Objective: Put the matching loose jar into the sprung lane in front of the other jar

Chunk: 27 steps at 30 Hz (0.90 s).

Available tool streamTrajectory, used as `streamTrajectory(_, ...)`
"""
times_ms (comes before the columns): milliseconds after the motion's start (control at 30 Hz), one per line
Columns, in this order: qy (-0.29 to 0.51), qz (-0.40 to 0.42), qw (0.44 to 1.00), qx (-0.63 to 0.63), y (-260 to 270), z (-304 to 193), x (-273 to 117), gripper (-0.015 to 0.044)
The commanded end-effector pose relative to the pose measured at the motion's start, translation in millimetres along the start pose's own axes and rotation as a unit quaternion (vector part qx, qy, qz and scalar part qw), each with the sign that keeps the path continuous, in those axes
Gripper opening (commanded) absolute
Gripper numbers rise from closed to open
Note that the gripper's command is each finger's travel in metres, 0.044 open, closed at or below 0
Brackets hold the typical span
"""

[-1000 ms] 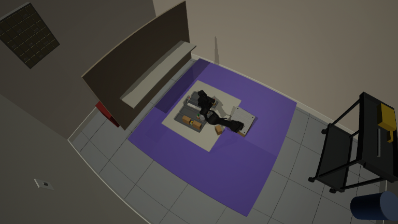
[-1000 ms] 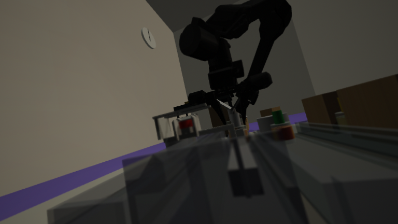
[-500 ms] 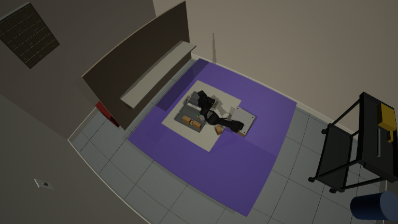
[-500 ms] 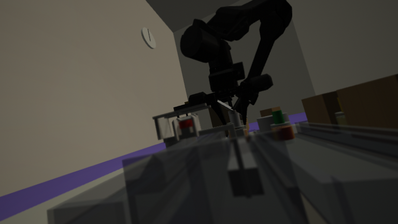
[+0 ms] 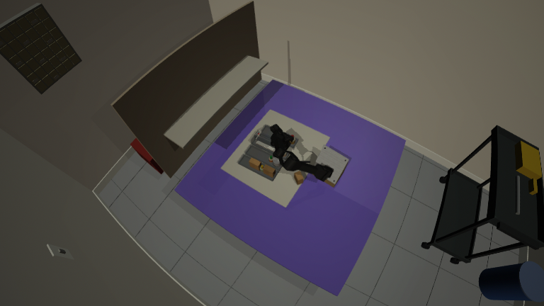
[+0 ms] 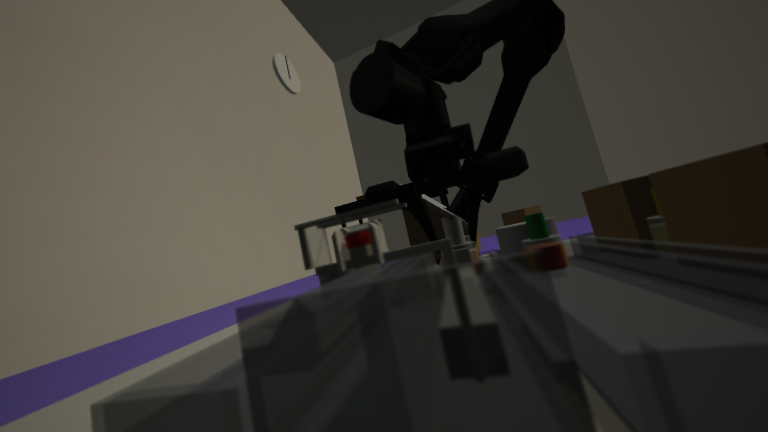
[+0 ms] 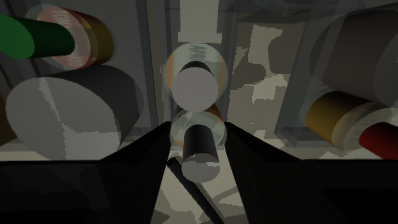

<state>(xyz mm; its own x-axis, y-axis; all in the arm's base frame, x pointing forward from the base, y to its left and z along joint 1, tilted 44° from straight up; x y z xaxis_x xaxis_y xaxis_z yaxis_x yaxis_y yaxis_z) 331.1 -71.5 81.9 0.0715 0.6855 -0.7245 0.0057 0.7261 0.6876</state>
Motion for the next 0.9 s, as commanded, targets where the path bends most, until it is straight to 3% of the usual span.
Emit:
streamTrajectory(0, -0.006, 0.005, 1.000, -0.003, 0.9, 1.4, 1.2, 0.0000)
streamTrajectory(867, -0.006, 0.006, 1.000, -0.003, 1.1, -1.3, 6.2, 0.0000)
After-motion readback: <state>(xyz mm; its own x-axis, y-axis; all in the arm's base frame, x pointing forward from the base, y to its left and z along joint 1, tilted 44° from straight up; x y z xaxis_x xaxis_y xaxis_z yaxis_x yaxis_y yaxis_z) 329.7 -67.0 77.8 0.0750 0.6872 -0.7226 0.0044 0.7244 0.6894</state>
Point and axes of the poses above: the point midway between the two fingers, 35 mm back from their tips, its own x axis out along the fingers, its own y axis across the jaws, z = x × y, the point moved 10 cm from there along -x, back along the fingers, and after that the axes turned 4 degrees about x, right-handed, at the moved point
